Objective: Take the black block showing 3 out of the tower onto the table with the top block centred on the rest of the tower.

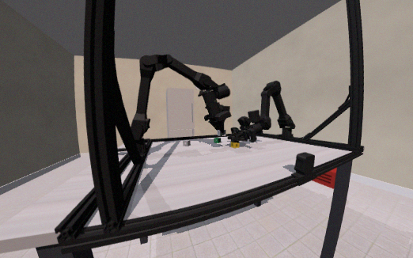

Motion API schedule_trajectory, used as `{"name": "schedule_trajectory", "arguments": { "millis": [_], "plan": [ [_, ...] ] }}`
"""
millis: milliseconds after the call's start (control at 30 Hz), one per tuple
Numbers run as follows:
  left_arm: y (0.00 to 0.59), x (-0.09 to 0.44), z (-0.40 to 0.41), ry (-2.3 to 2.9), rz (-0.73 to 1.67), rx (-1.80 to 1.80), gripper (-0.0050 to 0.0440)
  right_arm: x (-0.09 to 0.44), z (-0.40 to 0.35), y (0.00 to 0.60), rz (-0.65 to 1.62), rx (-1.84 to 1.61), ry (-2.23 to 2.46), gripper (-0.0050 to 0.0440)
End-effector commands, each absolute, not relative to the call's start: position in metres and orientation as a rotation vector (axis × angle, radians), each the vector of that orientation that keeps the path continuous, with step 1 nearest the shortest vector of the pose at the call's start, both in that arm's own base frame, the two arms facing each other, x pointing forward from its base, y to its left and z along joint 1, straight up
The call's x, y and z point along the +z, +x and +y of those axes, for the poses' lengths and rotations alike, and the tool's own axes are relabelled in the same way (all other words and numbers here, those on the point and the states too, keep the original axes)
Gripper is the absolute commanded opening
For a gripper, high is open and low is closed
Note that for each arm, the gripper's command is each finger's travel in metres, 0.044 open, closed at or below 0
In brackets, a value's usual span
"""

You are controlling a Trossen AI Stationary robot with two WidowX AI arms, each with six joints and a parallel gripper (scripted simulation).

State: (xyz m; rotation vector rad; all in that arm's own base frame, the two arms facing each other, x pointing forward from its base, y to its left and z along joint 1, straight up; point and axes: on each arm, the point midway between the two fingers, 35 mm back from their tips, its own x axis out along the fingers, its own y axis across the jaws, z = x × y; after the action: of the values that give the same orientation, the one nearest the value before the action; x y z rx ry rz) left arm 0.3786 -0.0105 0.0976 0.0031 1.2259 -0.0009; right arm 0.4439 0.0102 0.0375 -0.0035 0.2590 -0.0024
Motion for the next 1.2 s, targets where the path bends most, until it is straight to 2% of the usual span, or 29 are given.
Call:
{"name": "schedule_trajectory", "arguments": {
  "millis": [0, 133, 300, 600, 1167],
  "plan": [
    [0.379, 0.098, -0.011, 0.001, 1.222, -0.001, 0.0, 0.037, 0.011, 0.444, 0.262, 0.001, 0.0, 0.0141],
    [0.379, 0.098, -0.011, 0.001, 1.222, -0.001, 0.0, 0.037, 0.011, 0.444, 0.262, 0.001, 0.0, 0.0115],
    [0.379, 0.098, -0.011, 0.001, 1.222, -0.001, 0.0, 0.045, 0.011, 0.444, 0.262, 0.001, 0.0, 0.0],
    [0.379, 0.098, -0.011, 0.001, 1.222, -0.001, 0.0, 0.045, 0.011, 0.441, 0.262, 0.001, 0.0, 0.0],
    [0.379, 0.098, -0.011, 0.001, 1.222, -0.001, 0.0, 0.048, 0.011, 0.37, 0.262, 0.001, 0.0, 0.0]
  ]
}}
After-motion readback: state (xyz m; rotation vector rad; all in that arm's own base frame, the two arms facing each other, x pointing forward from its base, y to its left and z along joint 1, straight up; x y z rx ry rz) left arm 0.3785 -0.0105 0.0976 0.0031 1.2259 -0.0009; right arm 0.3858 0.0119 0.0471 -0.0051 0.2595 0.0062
